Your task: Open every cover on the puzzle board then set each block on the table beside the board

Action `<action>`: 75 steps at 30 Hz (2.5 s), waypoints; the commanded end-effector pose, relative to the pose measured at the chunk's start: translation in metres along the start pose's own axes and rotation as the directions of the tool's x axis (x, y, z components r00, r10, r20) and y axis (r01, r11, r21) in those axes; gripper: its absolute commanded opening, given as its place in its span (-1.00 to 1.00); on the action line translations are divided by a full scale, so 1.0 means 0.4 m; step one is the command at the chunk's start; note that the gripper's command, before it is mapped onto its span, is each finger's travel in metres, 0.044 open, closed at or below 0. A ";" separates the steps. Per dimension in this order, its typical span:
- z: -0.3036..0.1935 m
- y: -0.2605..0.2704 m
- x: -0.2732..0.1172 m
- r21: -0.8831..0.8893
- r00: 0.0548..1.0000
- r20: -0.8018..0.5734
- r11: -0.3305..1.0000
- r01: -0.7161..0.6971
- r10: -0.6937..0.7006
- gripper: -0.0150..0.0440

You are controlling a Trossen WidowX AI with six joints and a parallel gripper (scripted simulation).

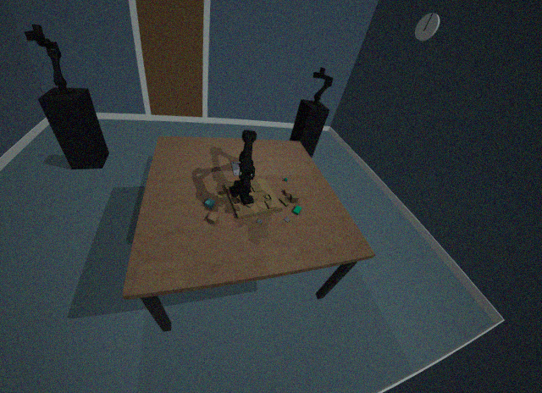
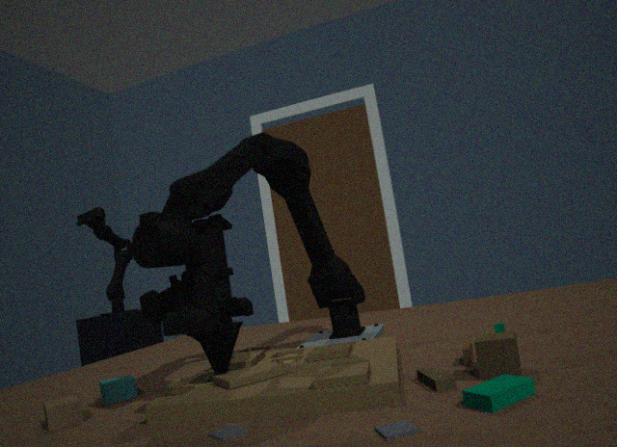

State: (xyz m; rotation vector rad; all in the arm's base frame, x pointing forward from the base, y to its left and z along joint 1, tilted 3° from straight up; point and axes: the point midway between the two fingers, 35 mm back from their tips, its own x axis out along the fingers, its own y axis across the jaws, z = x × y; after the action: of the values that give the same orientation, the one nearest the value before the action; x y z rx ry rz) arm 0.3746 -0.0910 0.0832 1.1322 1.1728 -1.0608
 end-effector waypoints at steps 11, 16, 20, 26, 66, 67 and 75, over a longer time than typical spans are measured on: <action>-0.016 0.035 0.005 0.005 1.000 -0.003 1.000 0.004 -0.004 -0.49; -0.023 0.050 0.005 0.005 1.000 -0.004 1.000 0.003 -0.003 -0.49; -0.027 0.055 0.005 0.005 1.000 -0.004 1.000 0.003 -0.003 -0.49; -0.038 0.069 0.004 0.005 1.000 -0.004 1.000 0.003 -0.003 -0.49; -0.105 0.128 -0.028 0.005 1.000 -0.007 1.000 0.000 0.000 -0.49; -0.105 0.128 -0.031 0.005 1.000 -0.007 1.000 0.000 0.000 -0.49; -0.105 0.130 -0.057 0.005 1.000 -0.007 1.000 0.000 0.000 -0.49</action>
State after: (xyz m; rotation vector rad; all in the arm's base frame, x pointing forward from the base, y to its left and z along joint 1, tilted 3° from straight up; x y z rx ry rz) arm 0.4178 -0.0419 0.1029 1.1344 1.1850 -1.0614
